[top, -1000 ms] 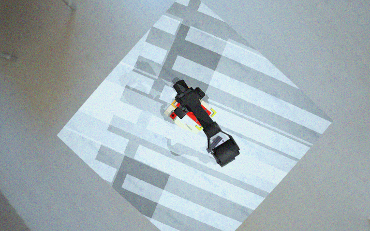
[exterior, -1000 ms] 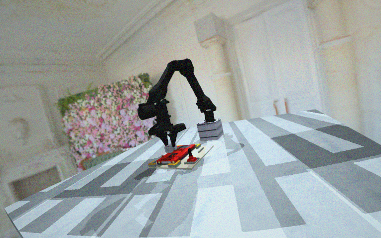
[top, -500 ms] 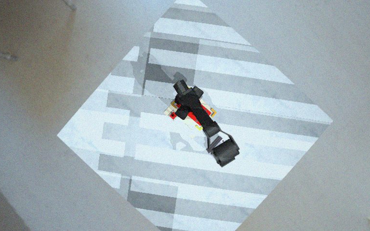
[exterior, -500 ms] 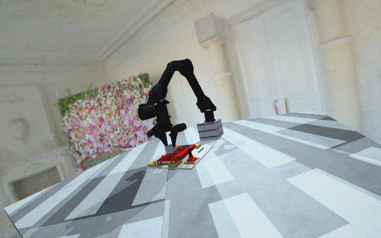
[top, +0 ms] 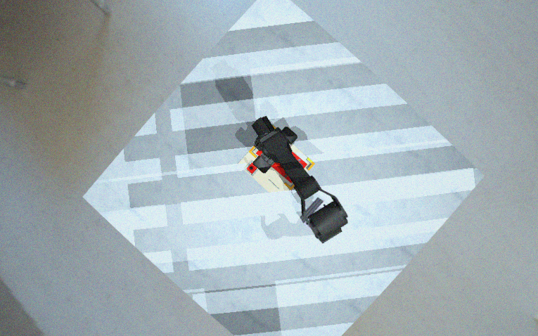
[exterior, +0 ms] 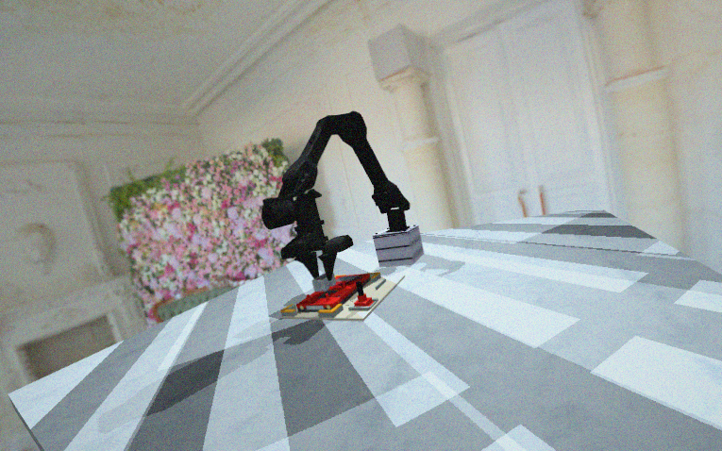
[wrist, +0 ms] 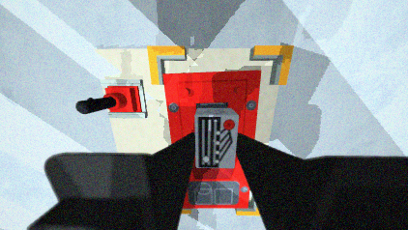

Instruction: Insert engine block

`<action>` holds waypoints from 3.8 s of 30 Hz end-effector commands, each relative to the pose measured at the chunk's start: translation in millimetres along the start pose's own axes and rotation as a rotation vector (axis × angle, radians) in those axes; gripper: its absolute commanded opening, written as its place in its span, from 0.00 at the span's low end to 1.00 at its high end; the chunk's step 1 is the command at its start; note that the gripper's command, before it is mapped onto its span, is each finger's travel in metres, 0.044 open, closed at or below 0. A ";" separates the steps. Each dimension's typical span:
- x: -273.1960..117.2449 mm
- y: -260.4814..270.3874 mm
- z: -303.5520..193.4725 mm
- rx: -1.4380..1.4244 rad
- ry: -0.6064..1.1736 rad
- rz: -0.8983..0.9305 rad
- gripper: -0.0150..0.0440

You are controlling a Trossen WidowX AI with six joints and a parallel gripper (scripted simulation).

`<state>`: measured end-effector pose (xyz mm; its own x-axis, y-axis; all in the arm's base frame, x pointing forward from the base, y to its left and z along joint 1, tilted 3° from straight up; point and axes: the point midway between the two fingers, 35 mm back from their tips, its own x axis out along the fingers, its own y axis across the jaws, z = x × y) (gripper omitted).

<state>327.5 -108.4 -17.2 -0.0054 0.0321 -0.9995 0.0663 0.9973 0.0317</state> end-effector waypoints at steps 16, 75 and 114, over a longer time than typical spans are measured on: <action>4.2 -0.2 -0.1 -0.038 0.001 -0.003 0.52; 15.7 0.0 0.1 -0.035 0.001 -0.003 0.52; 19.5 0.5 0.3 -0.035 0.000 0.000 1.00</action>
<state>327.7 -107.2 -36.9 -0.0057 0.0326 -0.9995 0.0317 0.9990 0.0324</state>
